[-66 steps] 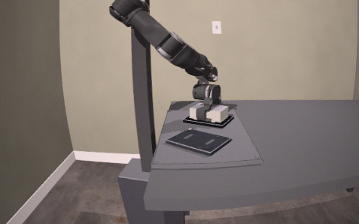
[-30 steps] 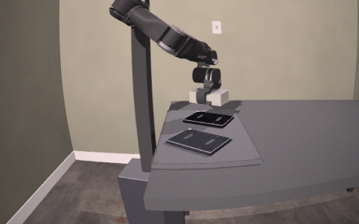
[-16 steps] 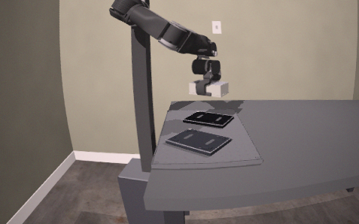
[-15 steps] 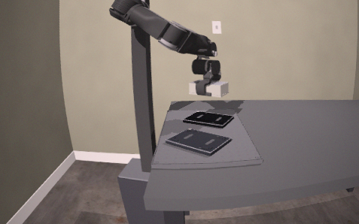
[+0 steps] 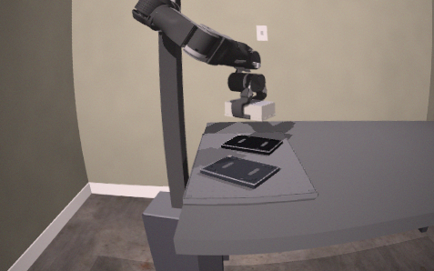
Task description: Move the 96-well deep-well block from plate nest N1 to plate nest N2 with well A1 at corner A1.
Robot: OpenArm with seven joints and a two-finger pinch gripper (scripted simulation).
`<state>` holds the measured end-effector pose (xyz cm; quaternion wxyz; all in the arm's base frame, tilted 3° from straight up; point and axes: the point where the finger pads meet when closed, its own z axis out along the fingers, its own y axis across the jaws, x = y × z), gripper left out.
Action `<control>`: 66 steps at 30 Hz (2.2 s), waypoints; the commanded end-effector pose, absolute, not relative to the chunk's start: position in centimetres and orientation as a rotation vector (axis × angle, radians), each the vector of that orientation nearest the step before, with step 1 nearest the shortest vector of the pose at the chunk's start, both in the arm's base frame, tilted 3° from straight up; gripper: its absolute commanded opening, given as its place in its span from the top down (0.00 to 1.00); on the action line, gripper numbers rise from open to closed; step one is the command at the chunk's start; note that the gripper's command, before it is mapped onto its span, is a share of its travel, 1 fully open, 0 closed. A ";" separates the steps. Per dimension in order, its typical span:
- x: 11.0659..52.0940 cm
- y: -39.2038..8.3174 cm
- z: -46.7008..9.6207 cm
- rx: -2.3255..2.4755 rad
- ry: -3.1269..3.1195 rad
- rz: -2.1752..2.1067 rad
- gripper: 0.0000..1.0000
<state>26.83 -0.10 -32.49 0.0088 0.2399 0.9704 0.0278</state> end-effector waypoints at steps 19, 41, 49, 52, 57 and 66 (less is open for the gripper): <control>26.8 -4.5 -32.8 0.772 3.018 0.085 1.00; 26.4 -9.5 -33.1 0.776 3.017 0.079 1.00; 26.2 -12.6 -33.3 0.772 3.018 0.084 1.00; 26.2 -12.6 -33.3 0.772 3.018 0.084 1.00; 26.2 -12.6 -33.3 0.772 3.018 0.084 1.00; 25.9 -16.7 -33.6 0.772 3.017 0.084 1.00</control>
